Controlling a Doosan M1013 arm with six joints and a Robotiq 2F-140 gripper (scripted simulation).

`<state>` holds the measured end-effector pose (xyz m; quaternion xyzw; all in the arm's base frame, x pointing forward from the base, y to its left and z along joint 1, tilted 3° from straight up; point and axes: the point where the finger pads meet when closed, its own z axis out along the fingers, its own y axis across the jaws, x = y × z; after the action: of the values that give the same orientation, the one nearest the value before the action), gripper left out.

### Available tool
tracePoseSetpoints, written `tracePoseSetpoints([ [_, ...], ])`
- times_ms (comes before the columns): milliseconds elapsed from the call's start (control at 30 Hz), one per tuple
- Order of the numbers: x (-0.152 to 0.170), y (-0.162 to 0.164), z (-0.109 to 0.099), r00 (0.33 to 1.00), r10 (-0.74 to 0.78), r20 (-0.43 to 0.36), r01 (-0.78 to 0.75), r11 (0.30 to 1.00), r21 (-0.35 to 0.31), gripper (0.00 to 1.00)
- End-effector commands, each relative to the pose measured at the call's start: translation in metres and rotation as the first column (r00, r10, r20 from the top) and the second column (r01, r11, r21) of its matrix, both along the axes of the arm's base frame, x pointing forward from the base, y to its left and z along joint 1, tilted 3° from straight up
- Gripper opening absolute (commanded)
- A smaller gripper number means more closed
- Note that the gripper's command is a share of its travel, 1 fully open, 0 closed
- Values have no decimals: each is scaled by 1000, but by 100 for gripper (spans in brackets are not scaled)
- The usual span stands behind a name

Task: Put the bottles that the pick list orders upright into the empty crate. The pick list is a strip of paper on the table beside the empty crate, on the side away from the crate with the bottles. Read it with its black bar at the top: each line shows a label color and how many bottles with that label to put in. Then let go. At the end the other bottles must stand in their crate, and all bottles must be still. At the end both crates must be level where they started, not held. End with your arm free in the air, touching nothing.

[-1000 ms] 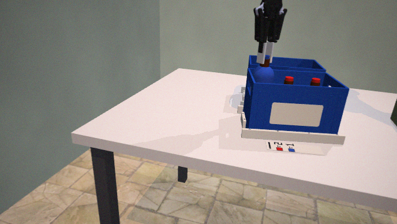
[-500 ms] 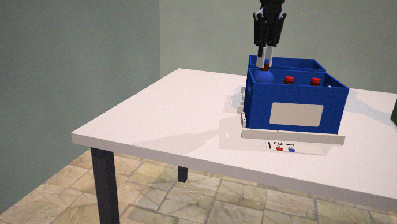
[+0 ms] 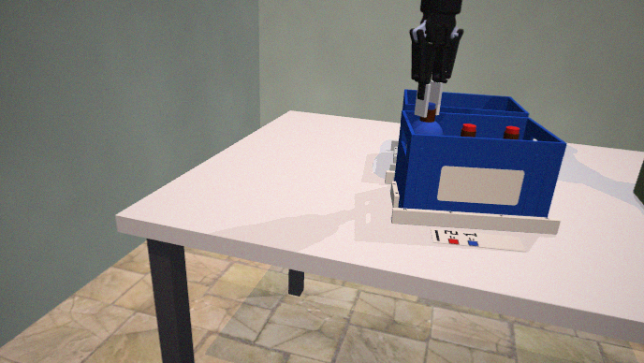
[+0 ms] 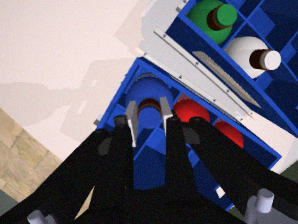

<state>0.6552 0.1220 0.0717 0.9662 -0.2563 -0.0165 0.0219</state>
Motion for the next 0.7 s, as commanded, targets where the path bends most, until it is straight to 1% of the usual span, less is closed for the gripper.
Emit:
tracePoseSetpoints([
  [0, 0, 0, 0, 1000, 0, 0, 0, 1000, 0, 0],
  [333, 0, 0, -10, 1000, 0, 0, 0, 1000, 0, 0],
  [667, 0, 0, -10, 1000, 0, 0, 0, 1000, 0, 0],
])
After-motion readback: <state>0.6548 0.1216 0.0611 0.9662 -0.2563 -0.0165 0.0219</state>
